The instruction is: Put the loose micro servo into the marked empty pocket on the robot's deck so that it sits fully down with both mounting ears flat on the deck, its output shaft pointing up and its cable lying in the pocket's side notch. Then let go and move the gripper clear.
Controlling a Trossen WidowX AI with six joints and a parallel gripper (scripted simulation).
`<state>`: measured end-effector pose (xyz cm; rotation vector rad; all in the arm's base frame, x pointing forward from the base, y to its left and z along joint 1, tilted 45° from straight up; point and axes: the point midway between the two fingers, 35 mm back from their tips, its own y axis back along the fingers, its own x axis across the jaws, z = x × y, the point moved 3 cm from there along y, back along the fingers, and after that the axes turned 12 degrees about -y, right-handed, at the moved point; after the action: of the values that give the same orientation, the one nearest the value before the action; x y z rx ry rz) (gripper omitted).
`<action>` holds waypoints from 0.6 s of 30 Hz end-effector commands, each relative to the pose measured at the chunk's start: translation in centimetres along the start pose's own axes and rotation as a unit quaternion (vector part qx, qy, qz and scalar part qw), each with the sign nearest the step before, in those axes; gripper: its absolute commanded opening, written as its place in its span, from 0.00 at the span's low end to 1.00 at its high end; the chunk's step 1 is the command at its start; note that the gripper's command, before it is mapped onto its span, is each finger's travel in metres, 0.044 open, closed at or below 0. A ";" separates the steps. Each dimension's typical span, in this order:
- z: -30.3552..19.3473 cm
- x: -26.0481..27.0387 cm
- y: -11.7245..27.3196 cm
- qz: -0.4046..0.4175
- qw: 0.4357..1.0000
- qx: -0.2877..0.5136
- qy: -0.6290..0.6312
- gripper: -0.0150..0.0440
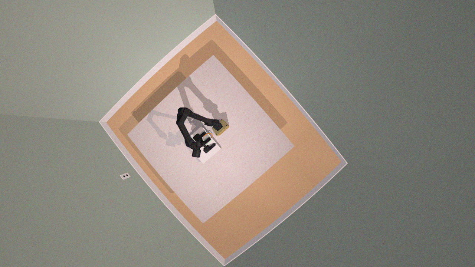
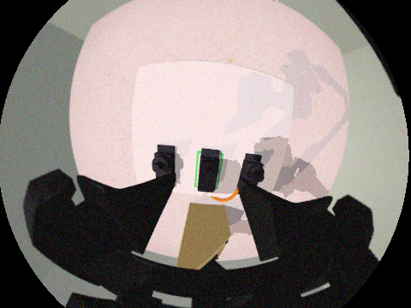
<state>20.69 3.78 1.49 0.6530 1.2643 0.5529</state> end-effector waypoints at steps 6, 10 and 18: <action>7.4 1.2 4.5 0.000 1.000 -0.001 -0.002 1.00; 7.6 1.2 4.6 0.000 1.000 -0.001 -0.002 1.00; 6.6 0.7 9.5 0.007 1.000 -0.006 -0.010 1.00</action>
<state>27.53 8.91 7.54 0.6509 1.2499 0.5559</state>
